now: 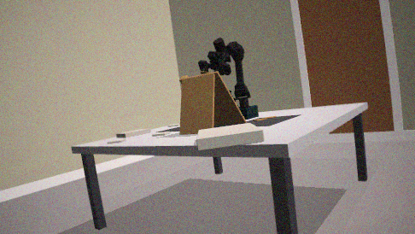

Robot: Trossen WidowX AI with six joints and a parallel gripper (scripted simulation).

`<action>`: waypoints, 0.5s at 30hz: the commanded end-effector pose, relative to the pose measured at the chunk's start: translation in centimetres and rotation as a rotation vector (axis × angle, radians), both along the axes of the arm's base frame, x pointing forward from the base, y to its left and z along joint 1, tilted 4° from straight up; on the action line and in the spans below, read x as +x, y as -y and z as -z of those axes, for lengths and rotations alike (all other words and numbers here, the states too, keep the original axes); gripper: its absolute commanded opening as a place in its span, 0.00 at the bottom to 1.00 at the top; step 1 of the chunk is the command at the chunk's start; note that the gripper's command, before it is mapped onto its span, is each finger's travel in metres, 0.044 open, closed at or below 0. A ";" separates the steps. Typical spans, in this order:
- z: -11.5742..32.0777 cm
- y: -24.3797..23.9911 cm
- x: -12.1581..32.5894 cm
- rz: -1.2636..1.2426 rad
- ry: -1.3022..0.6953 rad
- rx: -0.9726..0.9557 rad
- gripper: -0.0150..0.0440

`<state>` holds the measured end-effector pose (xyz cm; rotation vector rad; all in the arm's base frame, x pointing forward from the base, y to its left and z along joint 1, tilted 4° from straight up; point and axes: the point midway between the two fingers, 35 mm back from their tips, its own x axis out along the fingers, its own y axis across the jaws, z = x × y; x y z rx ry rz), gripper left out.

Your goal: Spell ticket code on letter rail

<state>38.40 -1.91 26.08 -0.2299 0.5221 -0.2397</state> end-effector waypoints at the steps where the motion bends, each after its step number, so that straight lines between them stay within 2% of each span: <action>1: 1.1 -1.8 0.1 -0.007 -0.016 0.035 0.25; 15: 3.9 -9.4 -0.8 -0.058 -0.048 0.125 0.25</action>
